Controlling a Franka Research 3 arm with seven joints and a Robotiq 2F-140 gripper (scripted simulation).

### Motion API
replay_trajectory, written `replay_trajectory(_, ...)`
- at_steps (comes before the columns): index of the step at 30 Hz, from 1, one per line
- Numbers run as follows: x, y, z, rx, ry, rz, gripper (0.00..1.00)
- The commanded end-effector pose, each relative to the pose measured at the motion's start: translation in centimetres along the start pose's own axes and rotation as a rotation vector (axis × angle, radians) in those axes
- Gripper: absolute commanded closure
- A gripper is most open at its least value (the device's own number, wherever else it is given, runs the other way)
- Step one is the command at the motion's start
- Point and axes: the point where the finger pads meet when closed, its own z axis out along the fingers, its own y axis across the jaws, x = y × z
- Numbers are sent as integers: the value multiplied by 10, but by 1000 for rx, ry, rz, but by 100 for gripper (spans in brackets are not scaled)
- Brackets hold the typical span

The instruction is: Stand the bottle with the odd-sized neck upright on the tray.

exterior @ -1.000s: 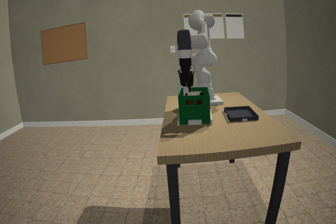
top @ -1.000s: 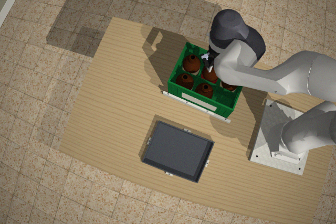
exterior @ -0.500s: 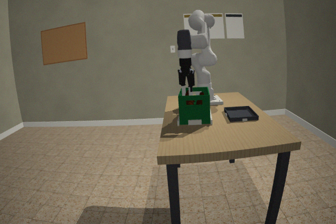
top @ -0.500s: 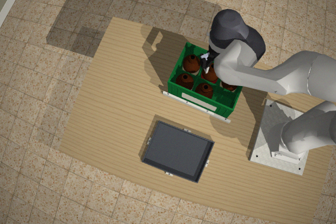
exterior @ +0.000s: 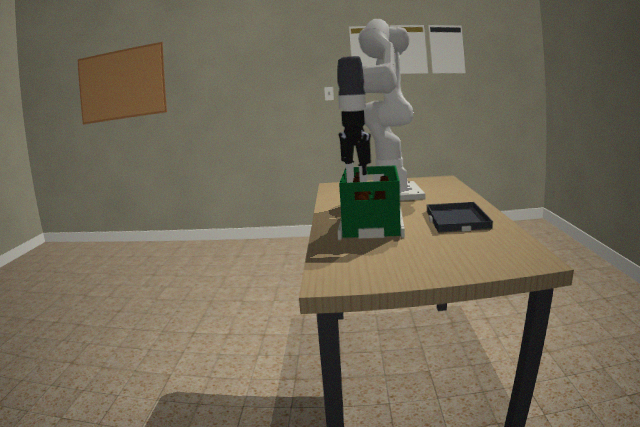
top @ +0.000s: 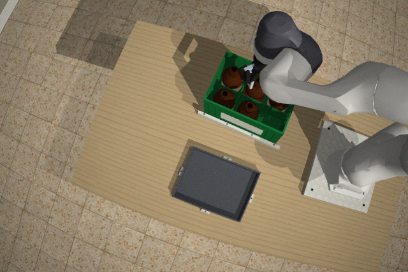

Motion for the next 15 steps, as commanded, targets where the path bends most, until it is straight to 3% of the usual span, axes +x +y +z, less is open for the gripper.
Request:
replay_trajectory(1,0,-1,2,4,1,3,56)
replay_trajectory(15,0,-1,-1,4,1,3,56)
